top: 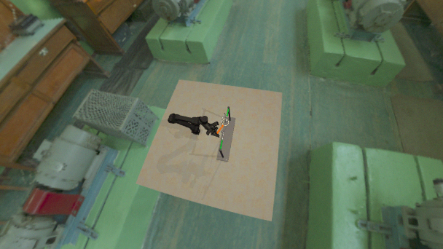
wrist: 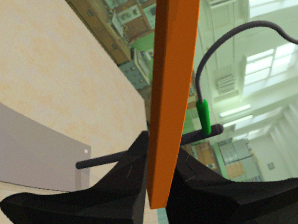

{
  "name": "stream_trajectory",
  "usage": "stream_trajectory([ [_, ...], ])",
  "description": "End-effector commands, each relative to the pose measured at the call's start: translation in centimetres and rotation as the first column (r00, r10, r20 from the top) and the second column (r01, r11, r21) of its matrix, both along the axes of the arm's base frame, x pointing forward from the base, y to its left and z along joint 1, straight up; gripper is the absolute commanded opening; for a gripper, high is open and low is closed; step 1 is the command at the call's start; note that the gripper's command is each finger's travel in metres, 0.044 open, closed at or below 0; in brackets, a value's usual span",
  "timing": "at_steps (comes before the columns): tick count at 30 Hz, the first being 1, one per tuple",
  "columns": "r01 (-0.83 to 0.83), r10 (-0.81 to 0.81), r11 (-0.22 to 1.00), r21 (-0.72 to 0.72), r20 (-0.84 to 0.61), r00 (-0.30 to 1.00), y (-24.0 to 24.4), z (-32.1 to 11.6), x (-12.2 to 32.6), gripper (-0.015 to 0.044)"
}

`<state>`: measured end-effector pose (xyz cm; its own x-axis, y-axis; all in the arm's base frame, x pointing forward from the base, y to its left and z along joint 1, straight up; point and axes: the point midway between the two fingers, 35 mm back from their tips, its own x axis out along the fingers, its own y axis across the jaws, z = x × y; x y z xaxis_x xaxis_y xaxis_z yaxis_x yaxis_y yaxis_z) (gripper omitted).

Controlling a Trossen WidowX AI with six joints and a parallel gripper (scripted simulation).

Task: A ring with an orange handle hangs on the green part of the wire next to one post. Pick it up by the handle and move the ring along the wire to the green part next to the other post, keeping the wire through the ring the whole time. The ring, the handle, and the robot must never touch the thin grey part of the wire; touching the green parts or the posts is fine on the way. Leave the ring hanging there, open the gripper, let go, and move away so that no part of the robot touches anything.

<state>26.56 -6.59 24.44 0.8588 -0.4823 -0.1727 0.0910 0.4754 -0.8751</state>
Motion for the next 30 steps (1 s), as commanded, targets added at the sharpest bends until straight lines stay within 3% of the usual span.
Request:
stream_trajectory([
  [1,0.004,-0.003,0.996,0.088,-0.013,1.000,0.7,-1.5,0.0,-0.0150],
  [11,-0.023,0.022,0.963,0.270,0.004,1.000,2.5,-3.8,0.3,-0.0150],
  [30,-0.076,0.057,0.871,0.485,0.055,0.997,5.3,-6.4,0.9,-0.0150],
])
